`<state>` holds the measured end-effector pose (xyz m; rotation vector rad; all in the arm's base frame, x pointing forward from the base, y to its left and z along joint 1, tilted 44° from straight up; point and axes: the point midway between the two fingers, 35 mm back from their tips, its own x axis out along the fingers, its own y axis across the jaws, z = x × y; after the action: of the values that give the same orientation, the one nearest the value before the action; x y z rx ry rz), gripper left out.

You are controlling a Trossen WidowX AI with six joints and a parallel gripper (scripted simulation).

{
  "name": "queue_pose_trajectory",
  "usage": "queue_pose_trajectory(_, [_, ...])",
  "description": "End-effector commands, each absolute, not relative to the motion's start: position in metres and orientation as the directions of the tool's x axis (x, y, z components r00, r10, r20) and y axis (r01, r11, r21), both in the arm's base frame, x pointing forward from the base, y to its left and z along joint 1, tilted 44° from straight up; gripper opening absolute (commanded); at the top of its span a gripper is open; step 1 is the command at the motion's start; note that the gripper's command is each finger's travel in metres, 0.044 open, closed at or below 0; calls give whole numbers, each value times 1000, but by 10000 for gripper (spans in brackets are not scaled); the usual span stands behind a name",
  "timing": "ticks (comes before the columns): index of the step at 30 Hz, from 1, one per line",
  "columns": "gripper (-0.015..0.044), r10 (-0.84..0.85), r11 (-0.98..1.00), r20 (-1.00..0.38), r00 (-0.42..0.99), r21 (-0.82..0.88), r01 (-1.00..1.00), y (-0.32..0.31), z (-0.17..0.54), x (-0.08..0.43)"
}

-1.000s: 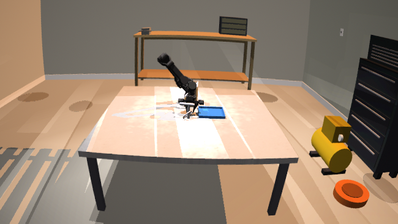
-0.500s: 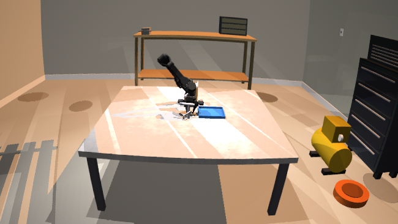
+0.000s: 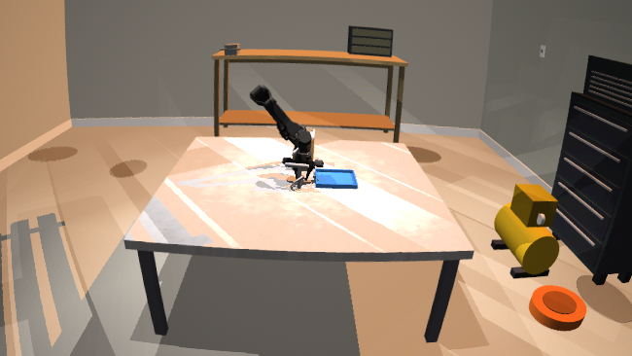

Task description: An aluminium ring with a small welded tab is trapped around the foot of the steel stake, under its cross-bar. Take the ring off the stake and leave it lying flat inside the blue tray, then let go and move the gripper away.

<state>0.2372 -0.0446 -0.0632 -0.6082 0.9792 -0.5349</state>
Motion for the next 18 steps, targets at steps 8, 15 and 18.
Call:
queue_pose_trajectory(8, [0, -661, 715, -595, 458, -684, 143, -39, -58, 238])
queue_pose_trajectory(15, [0, -660, 715, -595, 458, -685, 142, -32, -50, 238])
queue_pose_trajectory(18, [0, -660, 715, -595, 459, -685, 141, -30, -47, 238])
